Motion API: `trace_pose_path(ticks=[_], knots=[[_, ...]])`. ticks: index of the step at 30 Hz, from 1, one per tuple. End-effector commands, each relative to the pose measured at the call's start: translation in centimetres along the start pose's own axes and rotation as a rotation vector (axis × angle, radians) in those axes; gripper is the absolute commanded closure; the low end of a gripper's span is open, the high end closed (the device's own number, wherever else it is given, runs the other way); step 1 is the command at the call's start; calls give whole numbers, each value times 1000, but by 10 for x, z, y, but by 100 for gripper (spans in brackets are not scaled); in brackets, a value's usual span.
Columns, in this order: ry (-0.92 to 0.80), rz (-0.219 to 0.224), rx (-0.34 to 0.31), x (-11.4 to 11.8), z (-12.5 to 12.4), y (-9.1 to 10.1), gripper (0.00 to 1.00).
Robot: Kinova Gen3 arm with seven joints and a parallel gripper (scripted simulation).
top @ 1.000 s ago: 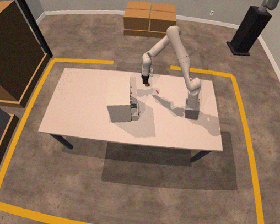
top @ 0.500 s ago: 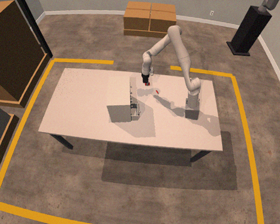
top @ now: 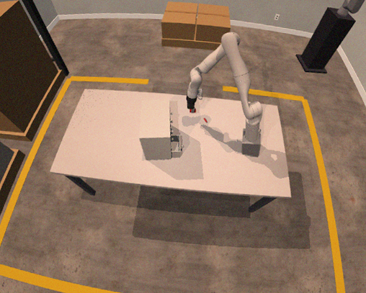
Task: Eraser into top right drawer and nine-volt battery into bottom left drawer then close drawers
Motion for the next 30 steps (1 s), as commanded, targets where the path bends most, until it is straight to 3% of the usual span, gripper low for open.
trace_pose_path(ticks=[1, 8, 17, 19, 30], knots=[[8, -3, -27, -3, -3, 3, 49], [8, 13, -105, -5, -12, 1, 49], [9, 45, -265, -9, -30, -3, 49], [9, 45, -265, -9, -30, -3, 49], [7, 103, -520, -15, -55, -14, 49]])
Point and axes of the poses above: the point where the finger pads meet when closed, its own y axis back along the fingers, its own x axis across the jaws, z = x × y, the point moved 10 cm from there along y, back along the fingers, and after that the axes turned 12 degrees about -y, right-handed, at the moved point
